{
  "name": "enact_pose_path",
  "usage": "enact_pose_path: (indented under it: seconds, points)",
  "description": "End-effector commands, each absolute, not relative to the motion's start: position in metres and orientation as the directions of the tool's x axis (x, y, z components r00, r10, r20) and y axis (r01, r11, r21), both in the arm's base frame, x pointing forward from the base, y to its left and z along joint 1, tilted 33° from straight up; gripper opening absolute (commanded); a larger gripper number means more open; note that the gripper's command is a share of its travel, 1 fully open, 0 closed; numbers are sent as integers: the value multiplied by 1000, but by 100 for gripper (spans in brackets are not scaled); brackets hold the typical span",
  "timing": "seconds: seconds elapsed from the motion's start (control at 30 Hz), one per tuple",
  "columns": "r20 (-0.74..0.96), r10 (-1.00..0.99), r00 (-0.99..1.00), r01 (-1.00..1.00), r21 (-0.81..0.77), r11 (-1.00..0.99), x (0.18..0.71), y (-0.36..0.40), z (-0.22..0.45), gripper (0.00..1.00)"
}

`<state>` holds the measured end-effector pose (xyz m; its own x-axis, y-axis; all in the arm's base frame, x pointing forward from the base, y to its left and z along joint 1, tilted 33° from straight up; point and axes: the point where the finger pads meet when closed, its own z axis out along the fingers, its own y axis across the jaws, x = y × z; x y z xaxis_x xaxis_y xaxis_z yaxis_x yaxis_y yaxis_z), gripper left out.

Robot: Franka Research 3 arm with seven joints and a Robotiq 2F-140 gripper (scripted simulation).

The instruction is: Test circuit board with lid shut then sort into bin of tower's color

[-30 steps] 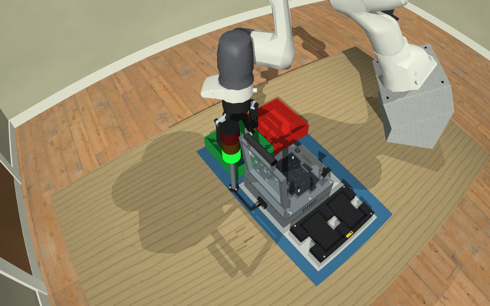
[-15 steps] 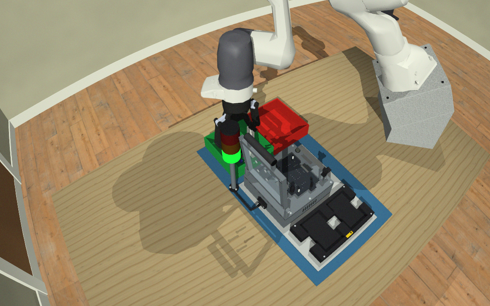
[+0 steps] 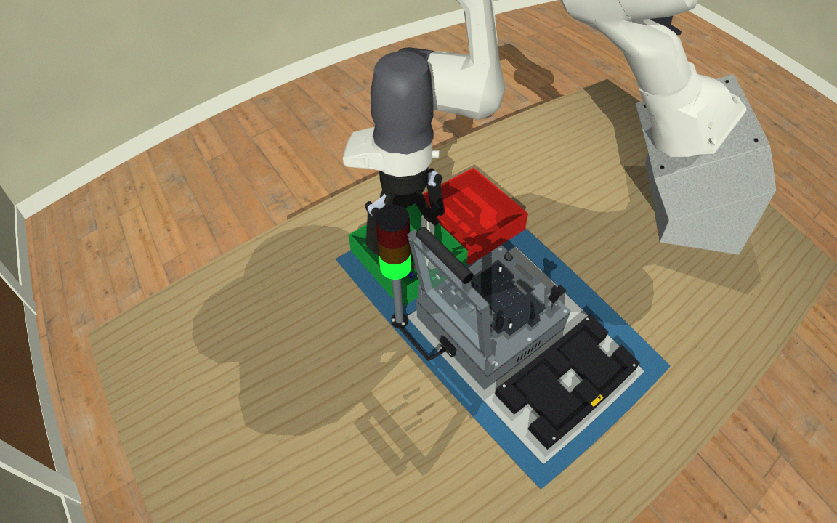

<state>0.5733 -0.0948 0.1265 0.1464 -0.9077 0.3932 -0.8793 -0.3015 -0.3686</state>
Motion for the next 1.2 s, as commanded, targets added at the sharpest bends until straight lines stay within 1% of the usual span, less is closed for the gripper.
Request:
enact_pose_path:
  seconds: [0.0, 0.87, 1.17]
  points:
    - [389, -911, 139, -880, -374, -294, 574, -95, 127, 58]
    - [389, -911, 139, -880, -374, -294, 573, -95, 128, 58]
    - [389, -911, 139, -880, -374, -294, 559, -86, 154, 58]
